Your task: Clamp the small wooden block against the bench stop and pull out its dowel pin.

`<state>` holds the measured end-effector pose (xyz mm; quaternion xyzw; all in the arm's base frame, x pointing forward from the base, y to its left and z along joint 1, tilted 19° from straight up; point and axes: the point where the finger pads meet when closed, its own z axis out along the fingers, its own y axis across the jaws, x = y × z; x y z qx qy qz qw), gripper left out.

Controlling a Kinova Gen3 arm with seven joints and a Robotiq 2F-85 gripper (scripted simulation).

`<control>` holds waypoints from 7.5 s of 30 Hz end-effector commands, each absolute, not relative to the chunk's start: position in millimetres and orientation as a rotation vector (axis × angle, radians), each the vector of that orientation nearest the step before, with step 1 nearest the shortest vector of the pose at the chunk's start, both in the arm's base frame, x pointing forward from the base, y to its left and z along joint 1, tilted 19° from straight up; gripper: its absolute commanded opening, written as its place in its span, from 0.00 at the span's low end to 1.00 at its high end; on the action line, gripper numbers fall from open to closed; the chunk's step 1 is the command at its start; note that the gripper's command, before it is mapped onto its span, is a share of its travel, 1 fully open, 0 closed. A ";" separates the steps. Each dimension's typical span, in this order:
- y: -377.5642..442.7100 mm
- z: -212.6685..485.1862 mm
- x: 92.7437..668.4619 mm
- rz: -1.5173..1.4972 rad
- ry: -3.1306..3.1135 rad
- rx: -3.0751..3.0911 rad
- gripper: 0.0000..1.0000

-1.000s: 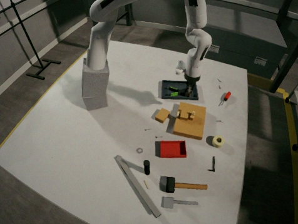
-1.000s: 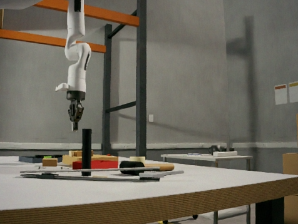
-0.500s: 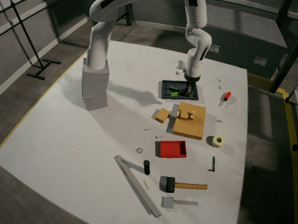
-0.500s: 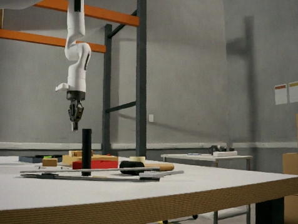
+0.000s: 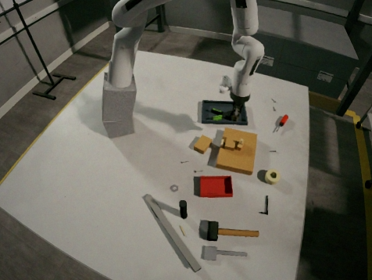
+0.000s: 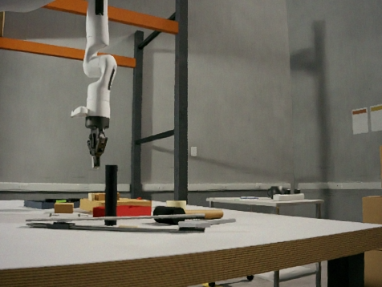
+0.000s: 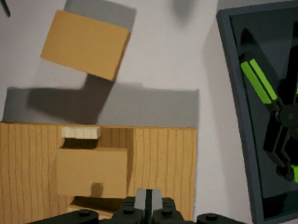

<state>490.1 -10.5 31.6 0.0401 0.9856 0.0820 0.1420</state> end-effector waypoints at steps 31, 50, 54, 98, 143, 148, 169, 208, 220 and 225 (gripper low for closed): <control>-4.9 -6.0 502.4 0.236 2.844 0.116 0.10; 0.1 -38.8 512.6 0.236 2.844 0.116 0.10; 0.5 -41.7 513.5 0.236 2.844 0.116 0.10; 1.0 -44.8 514.4 0.236 2.844 0.116 0.10; 0.9 -44.6 515.1 0.236 2.844 0.116 0.10; 0.9 -44.6 515.1 0.236 2.844 0.116 0.10; 1.1 -45.9 515.5 0.236 2.844 0.116 0.10; 2.5 -54.9 518.3 0.236 2.844 0.116 0.10; 2.6 -55.4 518.4 0.236 2.844 0.116 0.10; 2.5 -55.4 518.4 0.236 2.844 0.116 0.10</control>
